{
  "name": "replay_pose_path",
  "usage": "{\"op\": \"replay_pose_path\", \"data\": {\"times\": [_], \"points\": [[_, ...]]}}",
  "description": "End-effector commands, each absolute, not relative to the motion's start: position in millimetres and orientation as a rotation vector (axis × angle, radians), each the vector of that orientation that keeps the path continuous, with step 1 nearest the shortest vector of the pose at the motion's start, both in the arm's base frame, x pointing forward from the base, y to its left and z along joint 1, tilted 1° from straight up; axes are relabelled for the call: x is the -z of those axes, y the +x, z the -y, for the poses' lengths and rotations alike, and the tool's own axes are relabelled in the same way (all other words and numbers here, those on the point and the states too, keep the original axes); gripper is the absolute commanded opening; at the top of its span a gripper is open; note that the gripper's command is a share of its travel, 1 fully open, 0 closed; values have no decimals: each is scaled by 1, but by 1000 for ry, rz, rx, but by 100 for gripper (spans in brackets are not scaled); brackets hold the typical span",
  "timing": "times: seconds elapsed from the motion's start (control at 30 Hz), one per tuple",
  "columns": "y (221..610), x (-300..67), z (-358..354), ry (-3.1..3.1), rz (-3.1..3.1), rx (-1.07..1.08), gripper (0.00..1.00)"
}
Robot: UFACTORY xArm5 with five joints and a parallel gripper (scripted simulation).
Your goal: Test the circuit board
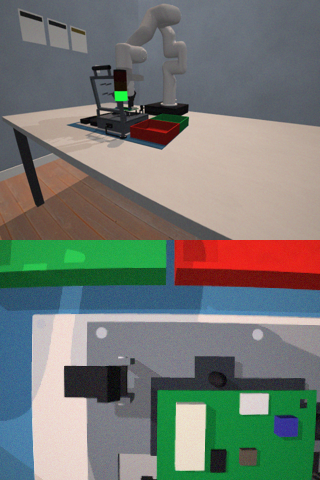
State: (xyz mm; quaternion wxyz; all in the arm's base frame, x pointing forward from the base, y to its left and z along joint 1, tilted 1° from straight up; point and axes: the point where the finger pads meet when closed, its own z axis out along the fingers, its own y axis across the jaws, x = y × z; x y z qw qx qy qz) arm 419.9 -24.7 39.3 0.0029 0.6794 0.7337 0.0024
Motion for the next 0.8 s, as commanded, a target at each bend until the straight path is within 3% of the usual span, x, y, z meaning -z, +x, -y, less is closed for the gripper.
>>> {"op": "replay_pose_path", "data": {"times": [0.0,0.77], "points": [[421,-41,25,2129,-2299,-11,79],[421,-67,25,2129,-2299,-11,79]]}}
